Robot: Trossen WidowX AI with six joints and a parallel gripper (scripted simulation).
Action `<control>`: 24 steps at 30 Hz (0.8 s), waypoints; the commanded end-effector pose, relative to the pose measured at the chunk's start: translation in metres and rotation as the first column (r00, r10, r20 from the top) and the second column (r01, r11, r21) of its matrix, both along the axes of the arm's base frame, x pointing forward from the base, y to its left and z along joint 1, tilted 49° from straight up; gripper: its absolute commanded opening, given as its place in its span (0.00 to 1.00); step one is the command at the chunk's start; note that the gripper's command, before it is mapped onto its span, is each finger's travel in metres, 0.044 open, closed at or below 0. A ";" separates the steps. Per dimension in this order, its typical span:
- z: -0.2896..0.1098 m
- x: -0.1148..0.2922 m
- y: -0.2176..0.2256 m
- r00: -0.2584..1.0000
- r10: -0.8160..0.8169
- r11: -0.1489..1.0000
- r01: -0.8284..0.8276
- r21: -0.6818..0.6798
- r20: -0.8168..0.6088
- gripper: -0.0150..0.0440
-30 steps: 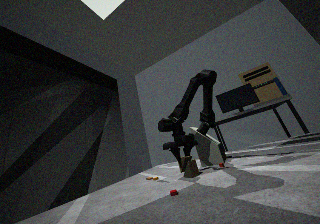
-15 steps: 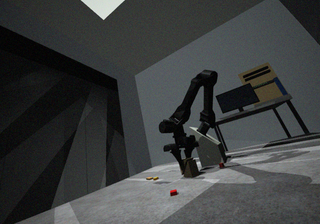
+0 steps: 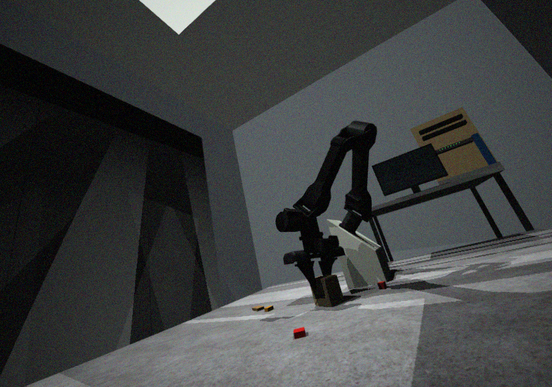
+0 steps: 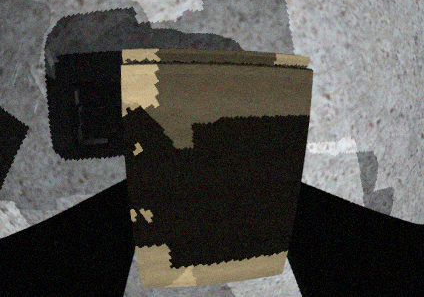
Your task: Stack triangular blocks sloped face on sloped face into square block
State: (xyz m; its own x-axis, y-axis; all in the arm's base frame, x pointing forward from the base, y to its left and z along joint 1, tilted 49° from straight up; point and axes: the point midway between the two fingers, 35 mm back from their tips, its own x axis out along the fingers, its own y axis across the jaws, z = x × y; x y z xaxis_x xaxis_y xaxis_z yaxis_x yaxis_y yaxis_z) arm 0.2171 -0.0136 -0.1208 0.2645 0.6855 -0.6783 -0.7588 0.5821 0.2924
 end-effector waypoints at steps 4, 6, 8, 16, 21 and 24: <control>0.000 0.000 0.001 1.000 -0.006 1.000 0.006 0.006 -0.001 0.25; 0.000 0.000 0.001 1.000 -0.006 1.000 0.006 0.006 -0.001 0.25; 0.000 0.000 0.001 1.000 -0.007 1.000 0.007 0.008 -0.001 0.25; 0.000 0.001 0.002 1.000 -0.008 1.000 0.008 0.008 -0.001 0.25; 0.000 0.001 0.002 1.000 -0.008 1.000 0.008 0.009 -0.002 0.25; 0.000 0.001 0.003 1.000 -0.008 1.000 0.008 0.009 -0.002 0.25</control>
